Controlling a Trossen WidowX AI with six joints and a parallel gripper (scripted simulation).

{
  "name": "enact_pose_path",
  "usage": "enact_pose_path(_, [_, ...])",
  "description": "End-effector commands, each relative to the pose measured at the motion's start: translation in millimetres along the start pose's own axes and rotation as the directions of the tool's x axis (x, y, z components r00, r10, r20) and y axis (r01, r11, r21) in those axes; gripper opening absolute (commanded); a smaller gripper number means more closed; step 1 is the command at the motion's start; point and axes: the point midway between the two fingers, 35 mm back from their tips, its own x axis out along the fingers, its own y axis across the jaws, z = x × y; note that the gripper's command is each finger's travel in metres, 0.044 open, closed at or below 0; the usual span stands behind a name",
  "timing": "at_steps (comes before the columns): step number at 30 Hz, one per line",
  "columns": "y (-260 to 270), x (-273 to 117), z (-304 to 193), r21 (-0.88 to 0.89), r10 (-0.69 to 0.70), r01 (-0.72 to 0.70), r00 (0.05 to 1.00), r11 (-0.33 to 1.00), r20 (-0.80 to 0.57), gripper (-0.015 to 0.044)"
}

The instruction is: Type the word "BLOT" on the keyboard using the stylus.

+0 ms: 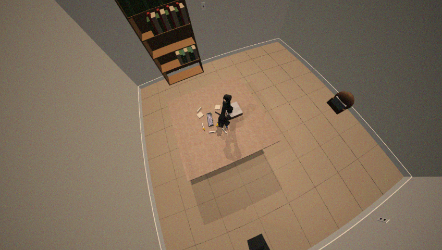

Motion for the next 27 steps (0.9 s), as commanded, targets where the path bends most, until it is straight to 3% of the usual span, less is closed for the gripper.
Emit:
enact_pose_path(1, [-4, -14, 19, 0.13, -0.186, 0.23, 0.942, 0.964, -0.28, 0.015])
enact_pose_path(27, [-7, -4, 22, 0.133, -0.192, 0.238, 0.939, 0.962, -0.286, 0.015])
